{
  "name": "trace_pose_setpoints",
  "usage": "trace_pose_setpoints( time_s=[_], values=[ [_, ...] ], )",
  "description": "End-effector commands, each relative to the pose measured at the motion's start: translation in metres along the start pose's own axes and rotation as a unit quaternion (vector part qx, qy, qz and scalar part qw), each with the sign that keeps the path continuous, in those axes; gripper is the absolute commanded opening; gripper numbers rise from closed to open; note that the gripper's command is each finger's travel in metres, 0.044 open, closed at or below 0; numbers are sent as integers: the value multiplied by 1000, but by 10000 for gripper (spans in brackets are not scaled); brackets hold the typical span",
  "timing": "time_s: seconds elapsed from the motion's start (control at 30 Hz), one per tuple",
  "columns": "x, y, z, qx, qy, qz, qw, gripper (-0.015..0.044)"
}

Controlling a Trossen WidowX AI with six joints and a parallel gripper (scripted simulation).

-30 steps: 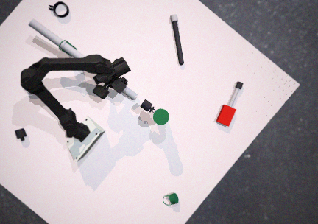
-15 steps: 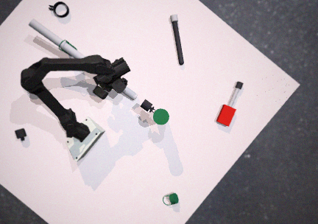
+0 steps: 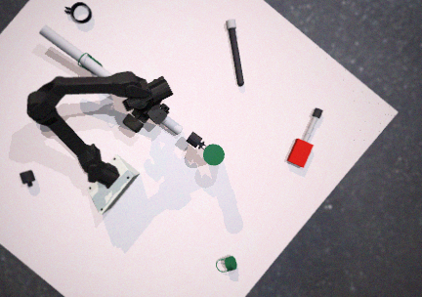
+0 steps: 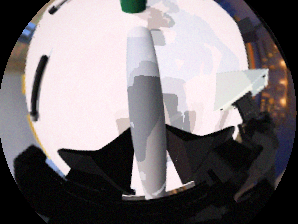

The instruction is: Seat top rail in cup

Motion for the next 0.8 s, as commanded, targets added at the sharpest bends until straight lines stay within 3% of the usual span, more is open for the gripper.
trace_pose_setpoints(
  time_s=[0.0,0.23,0.77],
  values=[
    [1,4,23,16,-39,6,999,0],
    [3,3,60,20,-115,6,993,0],
    [3,2,55,15,-106,3,994,0]
  ],
)
Point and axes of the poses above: the point midway between the two fingers, 35 mm back from their tips, its own z axis back along the fingers, its own y axis across the jaws, x = y × z, the point moved 9 cm from there along z, back along the fingers, and after that the axes turned 6 degrees about -z, right-handed, at the moved point
